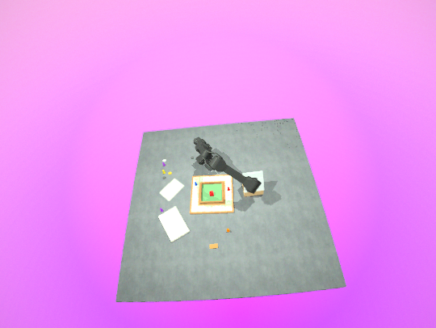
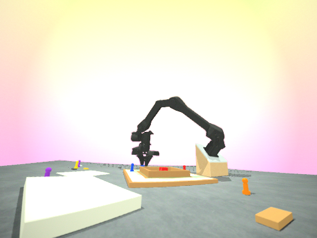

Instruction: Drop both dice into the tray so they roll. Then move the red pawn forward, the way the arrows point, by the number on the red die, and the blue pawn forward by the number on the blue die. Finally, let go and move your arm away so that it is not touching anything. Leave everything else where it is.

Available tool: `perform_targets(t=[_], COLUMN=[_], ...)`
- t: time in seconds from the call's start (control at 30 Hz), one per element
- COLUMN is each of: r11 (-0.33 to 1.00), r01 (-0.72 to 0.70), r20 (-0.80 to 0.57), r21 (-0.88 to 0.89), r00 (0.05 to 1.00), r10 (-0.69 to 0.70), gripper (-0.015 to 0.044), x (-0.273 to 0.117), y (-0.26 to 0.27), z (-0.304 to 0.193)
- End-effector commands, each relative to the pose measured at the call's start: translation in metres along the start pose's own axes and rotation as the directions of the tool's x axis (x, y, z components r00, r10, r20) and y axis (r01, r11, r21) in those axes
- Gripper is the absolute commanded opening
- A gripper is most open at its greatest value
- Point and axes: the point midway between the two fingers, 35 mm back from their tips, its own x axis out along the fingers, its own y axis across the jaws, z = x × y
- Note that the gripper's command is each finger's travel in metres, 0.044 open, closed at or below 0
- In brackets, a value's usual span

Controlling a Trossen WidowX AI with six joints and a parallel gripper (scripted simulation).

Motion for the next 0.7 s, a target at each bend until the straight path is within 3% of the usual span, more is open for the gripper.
perform_targets(t=[0.0,0.5,0.67], r11=[1.000,1.000,1.000], r01=[0.016,0.005,0.004], r20=[0.004,-0.001,-0.001], r21=[0.010,-0.017,-0.020], r00=[1.000,1.000,1.000], r10=[-0.016,-0.005,-0.004], gripper=[0.0000,0.0000,0.0000], x=[-0.021,-0.112,-0.121], y=[-0.004,-0.006,-0.004], z=[0.004,0.008,0.007])
